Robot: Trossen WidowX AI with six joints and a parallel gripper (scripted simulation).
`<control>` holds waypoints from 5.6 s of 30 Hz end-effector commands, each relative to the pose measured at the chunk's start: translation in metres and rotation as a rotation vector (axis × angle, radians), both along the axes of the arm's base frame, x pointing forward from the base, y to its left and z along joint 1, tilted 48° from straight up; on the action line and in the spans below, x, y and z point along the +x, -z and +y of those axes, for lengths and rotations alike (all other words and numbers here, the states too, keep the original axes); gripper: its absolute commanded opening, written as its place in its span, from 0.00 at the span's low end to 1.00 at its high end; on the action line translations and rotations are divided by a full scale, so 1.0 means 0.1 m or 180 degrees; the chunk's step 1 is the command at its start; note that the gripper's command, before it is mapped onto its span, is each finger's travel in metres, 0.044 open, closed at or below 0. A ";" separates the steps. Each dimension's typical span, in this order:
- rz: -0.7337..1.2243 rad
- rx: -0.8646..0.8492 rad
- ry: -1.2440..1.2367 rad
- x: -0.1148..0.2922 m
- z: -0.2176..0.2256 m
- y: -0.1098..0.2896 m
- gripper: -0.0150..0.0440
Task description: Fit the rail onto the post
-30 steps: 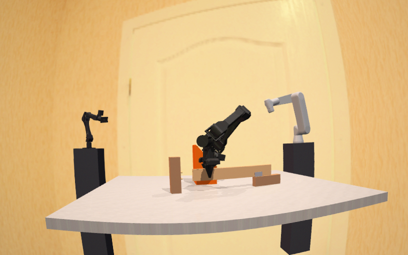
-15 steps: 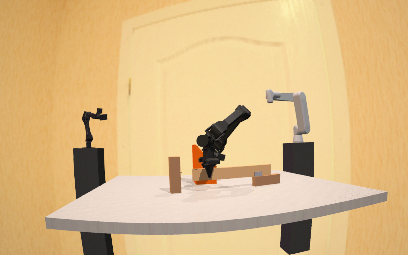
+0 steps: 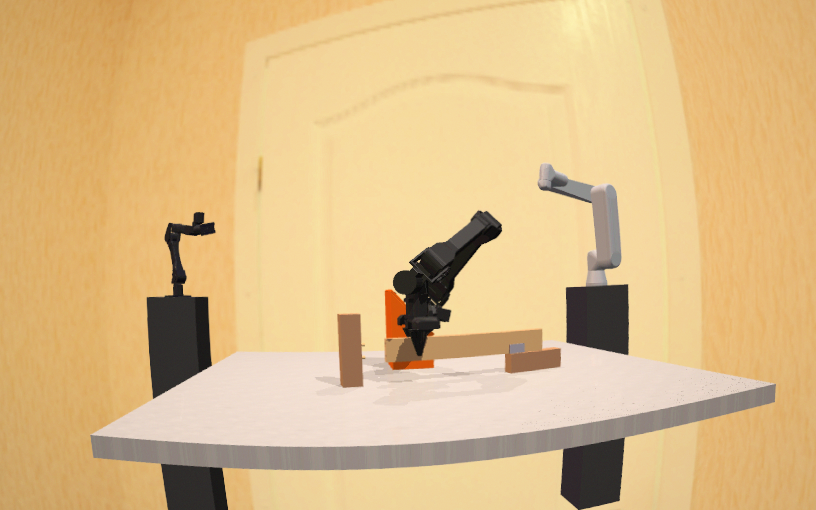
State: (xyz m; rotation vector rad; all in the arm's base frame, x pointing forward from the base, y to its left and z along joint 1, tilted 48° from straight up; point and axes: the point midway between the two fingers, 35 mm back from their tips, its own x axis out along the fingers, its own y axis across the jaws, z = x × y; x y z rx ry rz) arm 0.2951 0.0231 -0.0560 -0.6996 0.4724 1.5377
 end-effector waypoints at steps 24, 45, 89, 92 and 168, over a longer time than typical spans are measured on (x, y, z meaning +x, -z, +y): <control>-0.0018 0.0005 0.0015 0.03 -0.09 0.06 0.25; -0.0018 0.0004 0.0015 0.04 -0.12 0.11 0.25; -0.0020 0.0002 0.0015 0.06 -0.22 0.20 0.25; -0.0020 0.0002 0.0015 0.06 -0.23 0.21 0.25; -0.0022 -0.0003 0.0015 0.10 -0.39 0.38 0.25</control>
